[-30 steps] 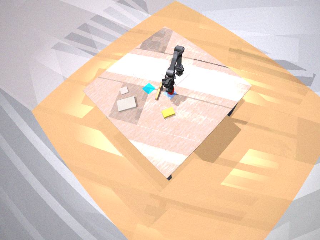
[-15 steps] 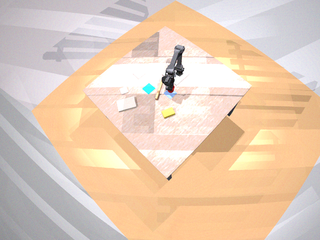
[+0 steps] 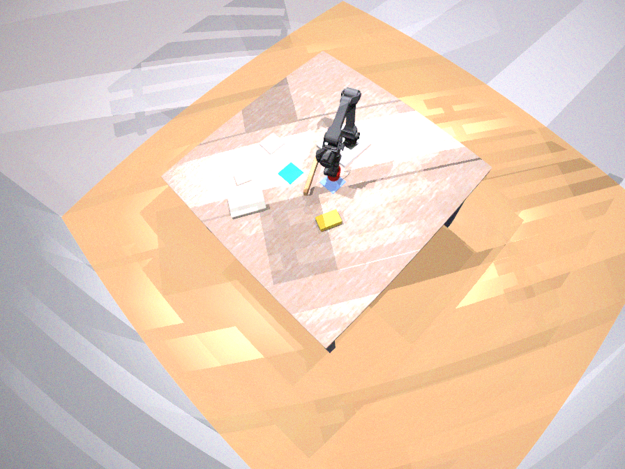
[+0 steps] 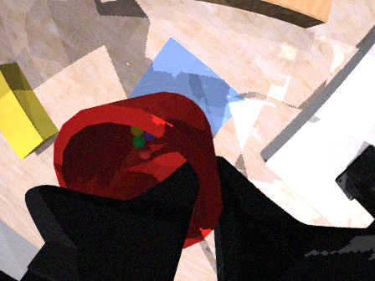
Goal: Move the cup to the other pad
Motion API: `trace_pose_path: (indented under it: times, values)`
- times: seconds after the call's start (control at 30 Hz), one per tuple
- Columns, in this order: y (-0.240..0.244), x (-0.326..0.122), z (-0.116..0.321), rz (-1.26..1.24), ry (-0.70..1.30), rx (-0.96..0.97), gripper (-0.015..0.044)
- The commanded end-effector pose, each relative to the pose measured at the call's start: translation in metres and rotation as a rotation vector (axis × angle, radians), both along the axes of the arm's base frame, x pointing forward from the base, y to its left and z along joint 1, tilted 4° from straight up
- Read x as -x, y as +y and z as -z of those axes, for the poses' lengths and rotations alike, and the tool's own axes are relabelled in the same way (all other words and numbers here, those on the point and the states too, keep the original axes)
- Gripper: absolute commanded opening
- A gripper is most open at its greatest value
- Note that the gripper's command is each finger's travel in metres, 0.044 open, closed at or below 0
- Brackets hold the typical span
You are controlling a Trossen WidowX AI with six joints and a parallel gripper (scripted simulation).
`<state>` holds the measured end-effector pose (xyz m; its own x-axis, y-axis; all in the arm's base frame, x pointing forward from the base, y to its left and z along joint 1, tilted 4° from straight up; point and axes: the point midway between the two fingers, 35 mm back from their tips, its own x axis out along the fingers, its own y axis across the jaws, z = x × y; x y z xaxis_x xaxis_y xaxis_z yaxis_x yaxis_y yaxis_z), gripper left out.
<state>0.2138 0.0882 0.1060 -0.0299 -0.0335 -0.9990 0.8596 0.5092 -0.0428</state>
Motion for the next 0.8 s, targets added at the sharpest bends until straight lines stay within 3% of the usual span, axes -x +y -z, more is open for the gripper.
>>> trace_pose_path:
  times: [0.0,0.77]
  values:
    - [0.000,0.000,0.000,0.000,0.000,0.000,0.0000]
    - [-0.028,-0.016,-0.001,0.003,-0.005,0.004,0.0000]
